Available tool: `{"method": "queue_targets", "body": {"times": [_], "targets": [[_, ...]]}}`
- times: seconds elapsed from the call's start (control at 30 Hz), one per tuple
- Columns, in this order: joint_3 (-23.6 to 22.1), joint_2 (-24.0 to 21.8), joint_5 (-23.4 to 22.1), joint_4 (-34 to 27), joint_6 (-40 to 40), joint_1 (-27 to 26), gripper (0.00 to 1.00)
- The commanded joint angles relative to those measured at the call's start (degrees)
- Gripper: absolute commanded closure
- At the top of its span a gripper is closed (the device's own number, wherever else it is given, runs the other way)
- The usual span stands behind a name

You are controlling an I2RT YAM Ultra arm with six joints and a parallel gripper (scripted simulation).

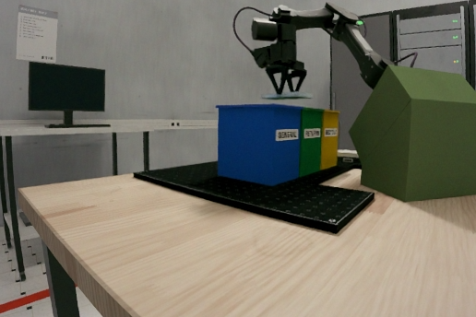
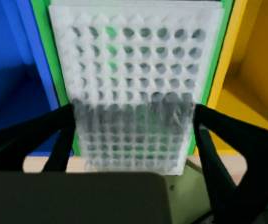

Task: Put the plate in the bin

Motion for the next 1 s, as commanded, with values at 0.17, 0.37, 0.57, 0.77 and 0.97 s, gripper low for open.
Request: {"method": "queue_targets", "body": {"times": [0.17,0.37,0.57,0.77,0.97], "targets": [[-1.3,1.0,0.8,1.7,-0.8,1.4,1.0],[-2.4,0.9,0.8,3.5,-2.0,-0.6,1.0],[-3.9,0.2,0.9,6.5,-4.0,-2.2,1.0],[-5.3,1.3,0.9,9.5,-6.0,-3.6,1.0],[-2.8,-0.3,0.9,9.6,-6.2,-2.7,1.0]]}}
